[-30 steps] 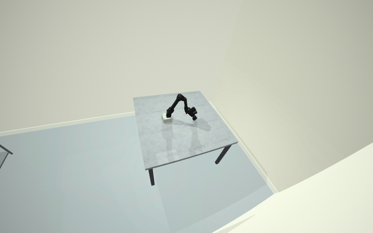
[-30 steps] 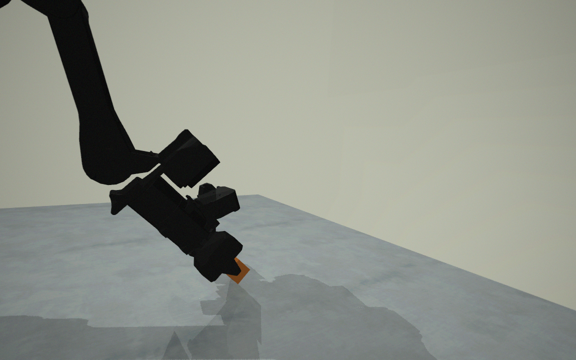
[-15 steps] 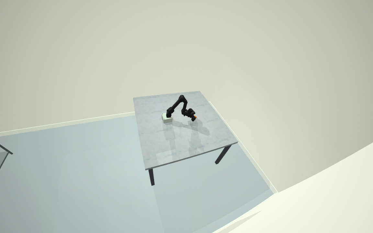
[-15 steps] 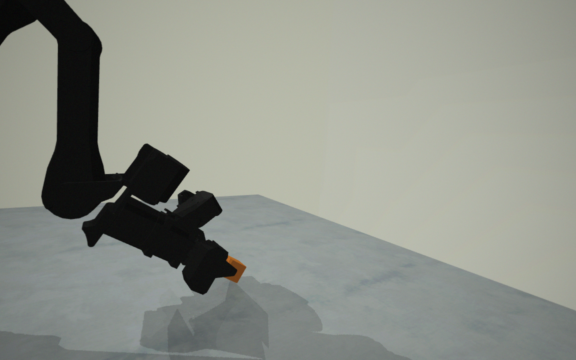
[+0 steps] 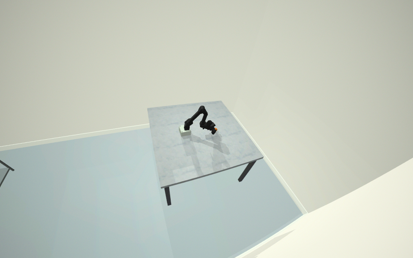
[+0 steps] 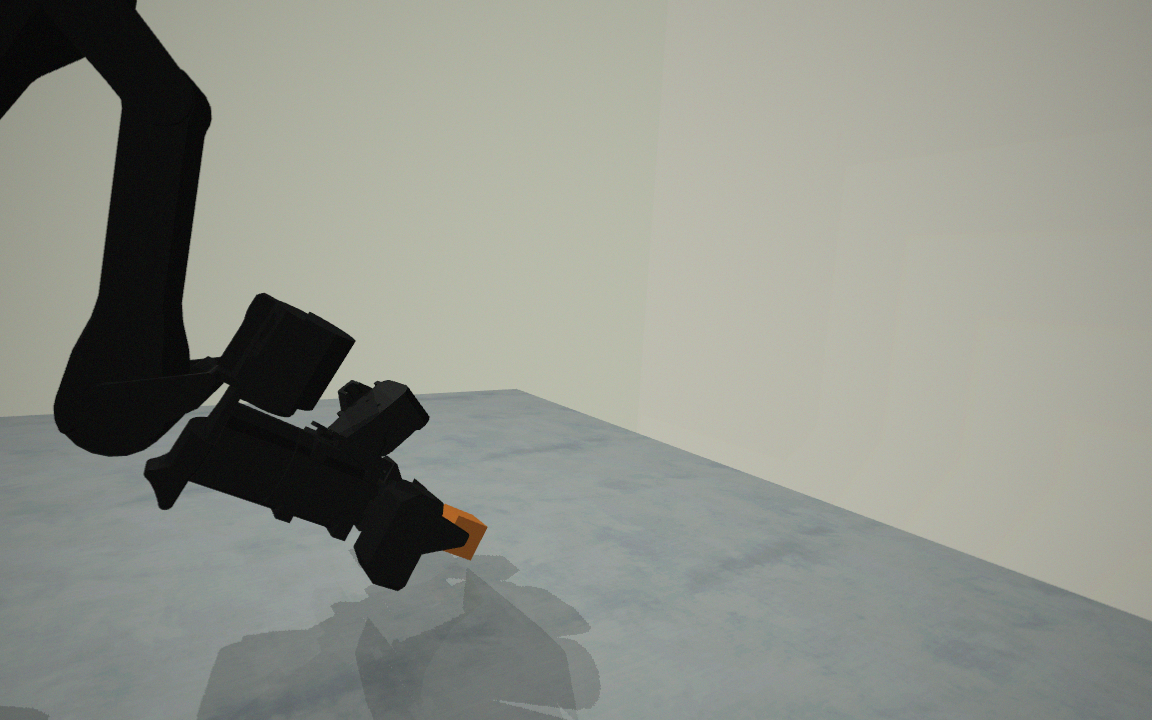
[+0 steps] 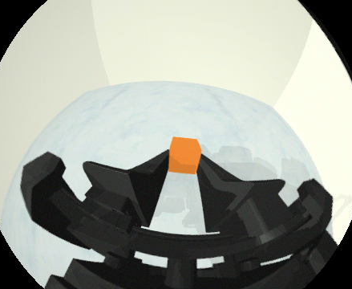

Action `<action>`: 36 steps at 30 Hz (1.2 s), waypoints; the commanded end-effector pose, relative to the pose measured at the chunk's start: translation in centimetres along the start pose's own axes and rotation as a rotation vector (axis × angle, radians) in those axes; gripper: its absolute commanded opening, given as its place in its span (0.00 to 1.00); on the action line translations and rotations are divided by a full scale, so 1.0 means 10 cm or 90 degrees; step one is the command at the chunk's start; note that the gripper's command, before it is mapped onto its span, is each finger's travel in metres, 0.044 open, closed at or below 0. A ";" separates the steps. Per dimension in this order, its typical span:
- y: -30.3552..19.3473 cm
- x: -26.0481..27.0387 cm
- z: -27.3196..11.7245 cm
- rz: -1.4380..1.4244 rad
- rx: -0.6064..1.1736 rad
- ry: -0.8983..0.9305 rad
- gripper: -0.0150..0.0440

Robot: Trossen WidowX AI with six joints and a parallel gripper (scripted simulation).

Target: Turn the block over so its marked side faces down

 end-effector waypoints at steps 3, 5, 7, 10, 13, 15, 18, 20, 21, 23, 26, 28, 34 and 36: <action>-0.01 0.00 0.00 0.004 -0.001 0.003 0.25; -0.01 0.00 0.00 0.004 -0.001 0.003 0.25; -0.01 0.00 0.00 0.004 -0.001 0.003 0.34; -0.01 0.00 0.00 0.004 -0.001 0.003 0.48; -0.01 0.00 0.00 0.004 -0.001 0.003 0.61; -0.01 0.00 0.00 0.004 -0.001 0.003 0.70; -0.01 0.00 0.00 0.004 -0.001 0.003 0.83; -0.01 0.00 0.00 0.004 -0.001 0.003 0.92; -0.01 0.00 0.00 0.004 -0.001 0.003 0.97; -0.01 0.00 0.00 0.004 -0.001 0.003 1.00; -0.01 0.00 0.00 0.004 -0.001 0.003 1.00; -0.01 0.00 0.00 0.004 -0.001 0.003 1.00; -0.01 0.00 0.00 0.004 -0.001 0.003 1.00; -0.01 0.00 0.00 0.004 -0.001 0.003 1.00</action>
Point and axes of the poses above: the point midway between the two fingers, 35 mm back from their tips, its own z axis out along the fingers, its own x axis across the jaws, y = z × x, the point moved 10 cm from there along -z, back along the fingers, and after that the axes turned 1 degree about -z, right-handed, at the moved point
